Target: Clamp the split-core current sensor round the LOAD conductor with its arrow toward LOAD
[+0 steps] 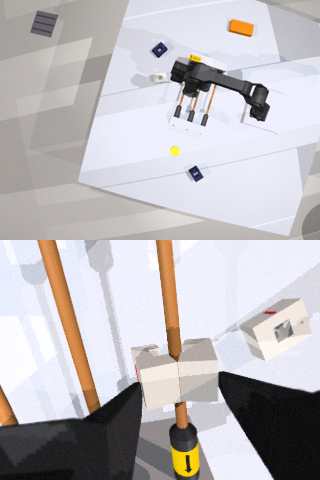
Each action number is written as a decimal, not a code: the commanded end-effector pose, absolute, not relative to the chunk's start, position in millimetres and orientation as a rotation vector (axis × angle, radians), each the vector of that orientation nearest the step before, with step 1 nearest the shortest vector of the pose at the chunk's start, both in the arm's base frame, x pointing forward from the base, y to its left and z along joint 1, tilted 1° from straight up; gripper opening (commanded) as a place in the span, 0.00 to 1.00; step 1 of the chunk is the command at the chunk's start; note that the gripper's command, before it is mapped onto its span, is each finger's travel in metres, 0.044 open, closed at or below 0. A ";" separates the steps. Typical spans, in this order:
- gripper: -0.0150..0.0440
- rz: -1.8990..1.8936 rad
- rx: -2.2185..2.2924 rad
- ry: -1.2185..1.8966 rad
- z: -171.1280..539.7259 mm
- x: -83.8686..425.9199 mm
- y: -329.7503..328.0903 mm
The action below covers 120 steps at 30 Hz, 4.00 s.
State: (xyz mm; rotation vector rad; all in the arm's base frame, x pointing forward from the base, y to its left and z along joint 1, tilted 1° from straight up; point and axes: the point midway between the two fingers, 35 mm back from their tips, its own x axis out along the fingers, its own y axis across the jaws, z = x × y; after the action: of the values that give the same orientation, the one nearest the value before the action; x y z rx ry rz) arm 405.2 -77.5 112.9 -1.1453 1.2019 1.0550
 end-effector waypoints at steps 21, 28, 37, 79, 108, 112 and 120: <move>1.00 1.037 -1.160 1.188 84.0 408.5 -76.4; 1.00 1.037 -1.160 1.188 74.8 409.8 -76.5; 1.00 1.037 -1.160 1.188 60.4 411.2 -76.6; 0.25 1.041 -1.163 1.184 58.9 411.8 -76.3; 0.25 1.041 -1.163 1.184 58.9 411.8 -76.3; 0.25 1.041 -1.163 1.184 58.9 411.8 -76.3; 0.25 1.041 -1.163 1.184 58.9 411.8 -76.3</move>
State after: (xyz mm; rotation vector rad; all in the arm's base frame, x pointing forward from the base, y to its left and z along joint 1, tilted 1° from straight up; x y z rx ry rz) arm 411.7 -76.3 58.2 -1.1620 1.1842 1.0415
